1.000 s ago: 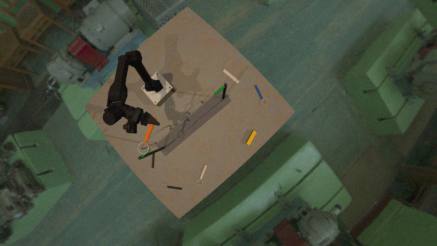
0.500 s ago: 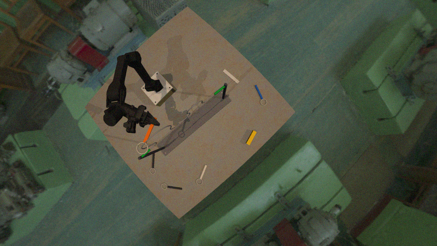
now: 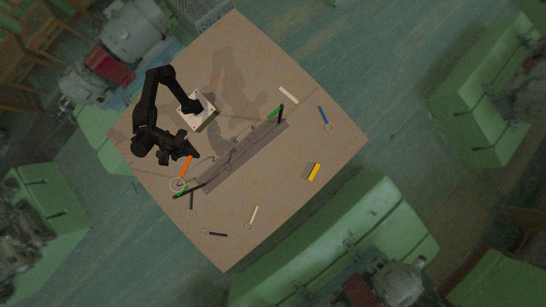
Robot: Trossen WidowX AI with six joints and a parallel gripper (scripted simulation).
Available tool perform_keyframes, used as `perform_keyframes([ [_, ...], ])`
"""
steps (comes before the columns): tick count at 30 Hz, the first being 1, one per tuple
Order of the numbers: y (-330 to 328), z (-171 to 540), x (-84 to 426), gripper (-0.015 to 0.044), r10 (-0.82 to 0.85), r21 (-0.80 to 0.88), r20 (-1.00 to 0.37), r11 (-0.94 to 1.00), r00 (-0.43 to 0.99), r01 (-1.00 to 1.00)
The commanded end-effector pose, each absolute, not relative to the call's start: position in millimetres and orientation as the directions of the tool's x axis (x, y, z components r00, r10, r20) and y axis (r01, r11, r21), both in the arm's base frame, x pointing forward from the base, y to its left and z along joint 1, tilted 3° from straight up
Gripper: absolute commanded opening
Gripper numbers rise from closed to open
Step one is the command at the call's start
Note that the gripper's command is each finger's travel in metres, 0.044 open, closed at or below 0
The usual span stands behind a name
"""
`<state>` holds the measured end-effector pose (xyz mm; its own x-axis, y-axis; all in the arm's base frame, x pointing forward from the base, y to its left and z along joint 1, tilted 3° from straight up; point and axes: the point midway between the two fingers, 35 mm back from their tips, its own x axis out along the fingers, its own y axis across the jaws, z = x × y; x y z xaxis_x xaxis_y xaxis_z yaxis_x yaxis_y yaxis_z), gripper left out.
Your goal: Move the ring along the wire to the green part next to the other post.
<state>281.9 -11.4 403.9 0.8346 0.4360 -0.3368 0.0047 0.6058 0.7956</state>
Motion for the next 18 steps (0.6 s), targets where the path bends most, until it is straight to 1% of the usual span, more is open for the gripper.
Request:
perform_keyframes([
  [1,-12.4,404.8,283.0,-0.015,0.414,0.759,-0.353,0.652,0.839,-0.002],
  [18,-15.9,400.8,283.6,-0.015,0.323,0.606,-0.41,0.795,0.853,-0.009],
])
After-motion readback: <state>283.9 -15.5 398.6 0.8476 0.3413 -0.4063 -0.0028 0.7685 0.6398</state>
